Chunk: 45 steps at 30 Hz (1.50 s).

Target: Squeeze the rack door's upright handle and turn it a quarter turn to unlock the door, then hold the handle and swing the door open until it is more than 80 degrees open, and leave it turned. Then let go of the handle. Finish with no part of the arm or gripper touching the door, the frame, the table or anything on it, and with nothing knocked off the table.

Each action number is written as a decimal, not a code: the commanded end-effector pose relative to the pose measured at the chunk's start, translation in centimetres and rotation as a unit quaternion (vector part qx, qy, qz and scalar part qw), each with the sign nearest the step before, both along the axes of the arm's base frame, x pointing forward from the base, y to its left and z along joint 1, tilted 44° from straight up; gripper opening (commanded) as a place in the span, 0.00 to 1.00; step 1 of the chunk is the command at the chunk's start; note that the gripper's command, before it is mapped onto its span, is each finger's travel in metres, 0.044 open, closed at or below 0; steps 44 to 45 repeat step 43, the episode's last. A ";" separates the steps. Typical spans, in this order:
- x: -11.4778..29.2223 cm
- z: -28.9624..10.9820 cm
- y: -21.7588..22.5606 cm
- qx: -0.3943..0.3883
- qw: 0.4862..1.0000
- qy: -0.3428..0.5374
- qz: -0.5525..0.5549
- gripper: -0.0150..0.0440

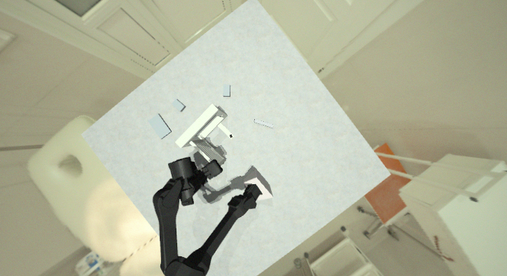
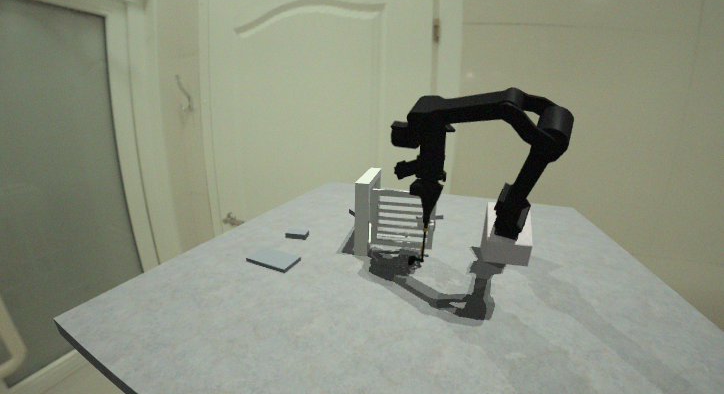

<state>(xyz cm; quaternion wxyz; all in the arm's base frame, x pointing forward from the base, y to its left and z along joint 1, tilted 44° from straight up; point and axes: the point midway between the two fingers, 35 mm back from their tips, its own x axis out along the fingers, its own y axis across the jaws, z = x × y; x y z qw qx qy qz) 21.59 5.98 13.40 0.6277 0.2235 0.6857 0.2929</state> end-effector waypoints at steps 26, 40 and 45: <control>0.3 1.7 -1.4 -0.008 0.999 -0.007 -0.032 0.73; 0.4 3.5 -3.1 -0.021 0.997 -0.015 -0.066 0.73; 0.4 4.0 -3.5 -0.024 0.997 -0.017 -0.074 0.73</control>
